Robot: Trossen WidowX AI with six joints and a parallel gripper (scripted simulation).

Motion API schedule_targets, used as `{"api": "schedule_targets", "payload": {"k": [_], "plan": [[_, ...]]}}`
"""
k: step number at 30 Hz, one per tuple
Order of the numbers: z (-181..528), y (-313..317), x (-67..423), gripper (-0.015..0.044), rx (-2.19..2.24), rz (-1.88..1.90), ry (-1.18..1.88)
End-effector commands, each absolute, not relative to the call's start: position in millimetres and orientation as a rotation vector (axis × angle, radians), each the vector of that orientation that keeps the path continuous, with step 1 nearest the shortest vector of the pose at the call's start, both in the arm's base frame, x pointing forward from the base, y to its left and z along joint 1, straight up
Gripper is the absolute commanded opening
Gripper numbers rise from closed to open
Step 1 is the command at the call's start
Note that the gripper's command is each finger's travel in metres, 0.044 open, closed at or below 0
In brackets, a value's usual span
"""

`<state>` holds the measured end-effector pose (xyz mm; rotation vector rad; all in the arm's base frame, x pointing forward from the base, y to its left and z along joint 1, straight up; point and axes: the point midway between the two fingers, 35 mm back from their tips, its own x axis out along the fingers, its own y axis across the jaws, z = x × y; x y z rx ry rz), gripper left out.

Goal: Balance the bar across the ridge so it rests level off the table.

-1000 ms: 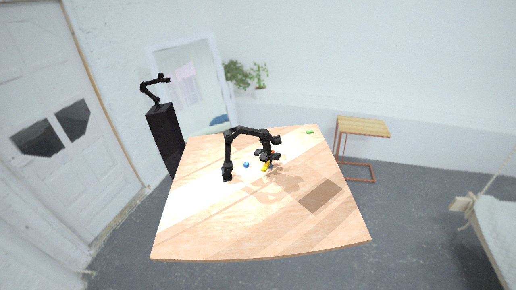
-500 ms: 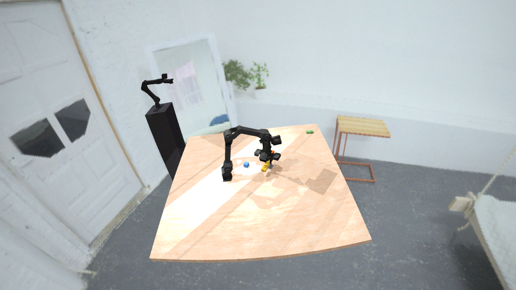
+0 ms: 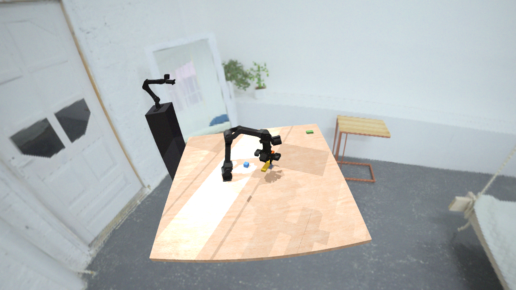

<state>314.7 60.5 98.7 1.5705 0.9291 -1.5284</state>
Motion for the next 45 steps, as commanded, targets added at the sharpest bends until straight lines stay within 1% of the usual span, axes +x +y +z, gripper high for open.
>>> {"api": "schedule_targets", "payload": {"k": [1, 45], "plan": [[98.4, 61.3, 315.1, 0.0000, 1.577, -1.528, 0.930], [94.7, 61.2, 314.6, 0.0000, 1.577, -1.528, 0.930]]}}
